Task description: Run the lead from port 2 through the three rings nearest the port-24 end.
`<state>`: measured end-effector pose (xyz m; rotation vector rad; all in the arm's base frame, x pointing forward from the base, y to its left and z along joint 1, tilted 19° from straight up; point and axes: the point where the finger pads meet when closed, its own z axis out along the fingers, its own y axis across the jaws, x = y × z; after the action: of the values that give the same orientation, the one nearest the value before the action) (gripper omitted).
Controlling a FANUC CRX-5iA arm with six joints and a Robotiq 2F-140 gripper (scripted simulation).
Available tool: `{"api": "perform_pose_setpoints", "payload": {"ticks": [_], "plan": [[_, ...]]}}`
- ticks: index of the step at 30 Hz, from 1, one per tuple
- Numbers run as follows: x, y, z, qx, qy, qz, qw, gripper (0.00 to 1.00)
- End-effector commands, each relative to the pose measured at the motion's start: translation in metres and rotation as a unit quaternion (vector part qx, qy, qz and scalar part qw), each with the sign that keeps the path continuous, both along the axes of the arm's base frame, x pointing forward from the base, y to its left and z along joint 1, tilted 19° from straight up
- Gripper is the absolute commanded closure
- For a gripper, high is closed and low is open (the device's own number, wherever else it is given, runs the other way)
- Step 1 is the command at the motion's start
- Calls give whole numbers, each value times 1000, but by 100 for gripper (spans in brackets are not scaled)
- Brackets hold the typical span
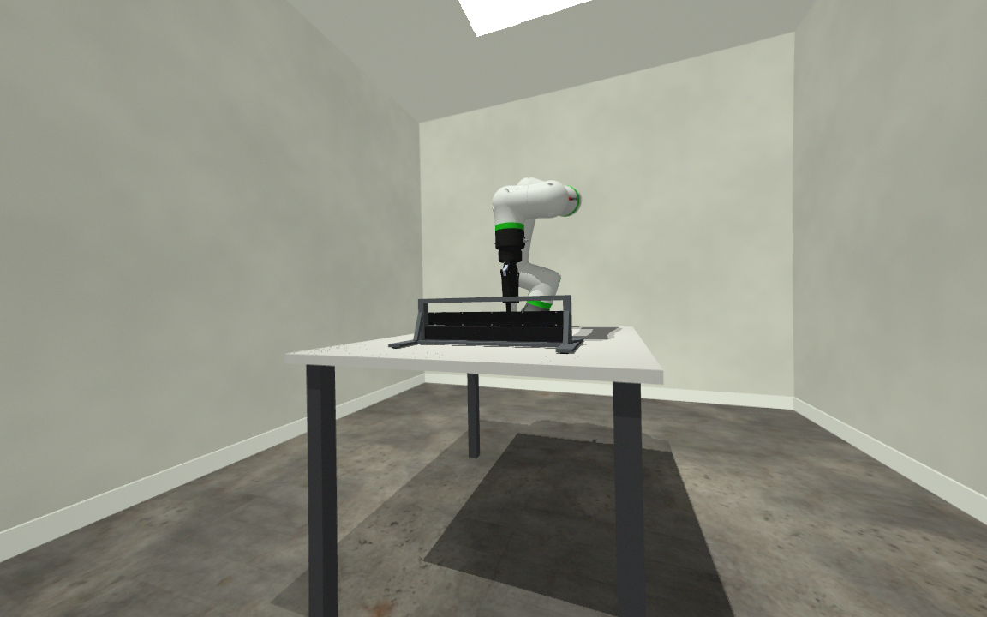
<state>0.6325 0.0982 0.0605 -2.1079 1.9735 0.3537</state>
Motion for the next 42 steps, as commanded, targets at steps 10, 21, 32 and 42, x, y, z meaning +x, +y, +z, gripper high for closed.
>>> {"api": "perform_pose_setpoints", "payload": {"ticks": [10,21,32,42], "plan": [[1,-5,16,0,0,0,1000,80],[1,-15,45,0,0,0,1000,80],[2,-27,77,0,0,0,1000,80],[2,-29,85,0,0,0,1000,80]]}}
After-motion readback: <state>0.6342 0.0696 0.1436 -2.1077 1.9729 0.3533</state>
